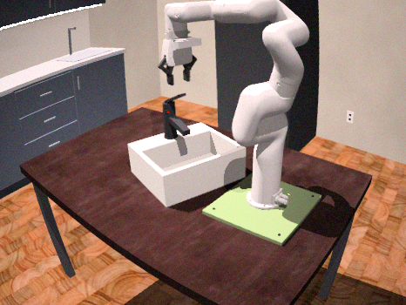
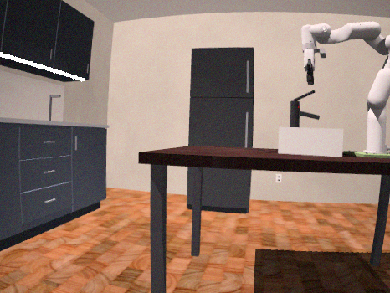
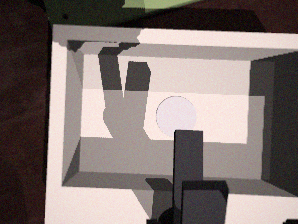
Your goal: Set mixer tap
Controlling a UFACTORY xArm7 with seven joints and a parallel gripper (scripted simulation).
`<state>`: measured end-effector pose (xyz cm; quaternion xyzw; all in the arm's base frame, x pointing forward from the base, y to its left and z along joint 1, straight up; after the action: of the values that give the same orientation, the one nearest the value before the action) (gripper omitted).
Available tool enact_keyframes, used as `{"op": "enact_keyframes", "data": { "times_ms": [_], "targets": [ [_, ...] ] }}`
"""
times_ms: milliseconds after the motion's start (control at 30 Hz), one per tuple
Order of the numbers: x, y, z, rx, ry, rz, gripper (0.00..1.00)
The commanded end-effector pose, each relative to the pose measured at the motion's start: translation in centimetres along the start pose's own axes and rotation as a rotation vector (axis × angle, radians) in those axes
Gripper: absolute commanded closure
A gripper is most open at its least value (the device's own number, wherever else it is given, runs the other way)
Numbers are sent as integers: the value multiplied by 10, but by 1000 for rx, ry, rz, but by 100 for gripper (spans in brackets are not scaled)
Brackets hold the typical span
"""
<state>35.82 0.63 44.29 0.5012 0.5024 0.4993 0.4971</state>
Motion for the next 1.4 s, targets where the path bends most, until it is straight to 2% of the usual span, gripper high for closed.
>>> {"op": "enact_keyframes", "data": {
  "times_ms": [0, 100, 133, 1367],
  "targets": [
    [0, 3, 0, -4, 0, 0, 34],
    [0, 3, 0, -4, 0, 0, 34],
    [0, 3, 0, -4, 0, 0, 100],
    [0, 3, 0, -4, 0, 0, 100]
  ]
}}
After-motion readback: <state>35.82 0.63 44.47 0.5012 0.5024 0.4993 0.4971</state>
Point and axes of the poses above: the point where the finger pads meet when closed, its own y axis back along the fingers, its own x axis across the jaws, z = x × y, the point moved 9 cm from there along y, back along the fingers, and after that the axes turned 14 degrees about y, right-handed, at the moved point
